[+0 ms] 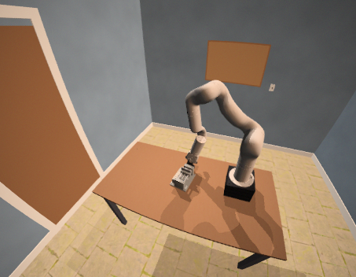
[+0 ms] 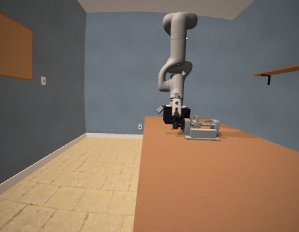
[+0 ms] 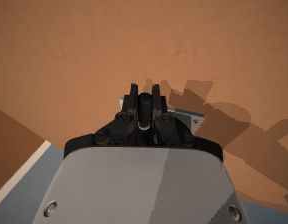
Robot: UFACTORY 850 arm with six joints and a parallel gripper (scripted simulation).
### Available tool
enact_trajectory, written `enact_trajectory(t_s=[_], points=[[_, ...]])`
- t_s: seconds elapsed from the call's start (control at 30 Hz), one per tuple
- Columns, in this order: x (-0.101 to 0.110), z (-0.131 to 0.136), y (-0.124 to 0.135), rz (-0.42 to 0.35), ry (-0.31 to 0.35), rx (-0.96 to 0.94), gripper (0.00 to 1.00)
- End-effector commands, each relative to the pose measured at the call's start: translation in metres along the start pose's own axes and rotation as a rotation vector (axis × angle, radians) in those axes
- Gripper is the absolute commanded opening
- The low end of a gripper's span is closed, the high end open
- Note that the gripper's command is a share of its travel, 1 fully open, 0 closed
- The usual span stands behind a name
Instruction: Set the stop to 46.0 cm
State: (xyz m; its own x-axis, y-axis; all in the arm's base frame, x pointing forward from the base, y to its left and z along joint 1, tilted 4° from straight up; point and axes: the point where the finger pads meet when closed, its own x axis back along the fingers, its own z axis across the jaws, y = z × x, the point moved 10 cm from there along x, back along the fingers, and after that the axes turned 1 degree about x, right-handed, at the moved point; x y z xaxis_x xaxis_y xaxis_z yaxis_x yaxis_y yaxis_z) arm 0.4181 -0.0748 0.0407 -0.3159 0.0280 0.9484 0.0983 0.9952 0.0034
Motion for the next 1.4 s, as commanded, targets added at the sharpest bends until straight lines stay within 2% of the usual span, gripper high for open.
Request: enact_trajectory(t_s=[0.0, 1.37], points=[[0.0009, -0.0012, 0.0000, 0.000, -0.001, 0.000, 0.06], [0.0040, -0.0037, -0.0001, 0.000, -0.001, 0.000, 0.06]])
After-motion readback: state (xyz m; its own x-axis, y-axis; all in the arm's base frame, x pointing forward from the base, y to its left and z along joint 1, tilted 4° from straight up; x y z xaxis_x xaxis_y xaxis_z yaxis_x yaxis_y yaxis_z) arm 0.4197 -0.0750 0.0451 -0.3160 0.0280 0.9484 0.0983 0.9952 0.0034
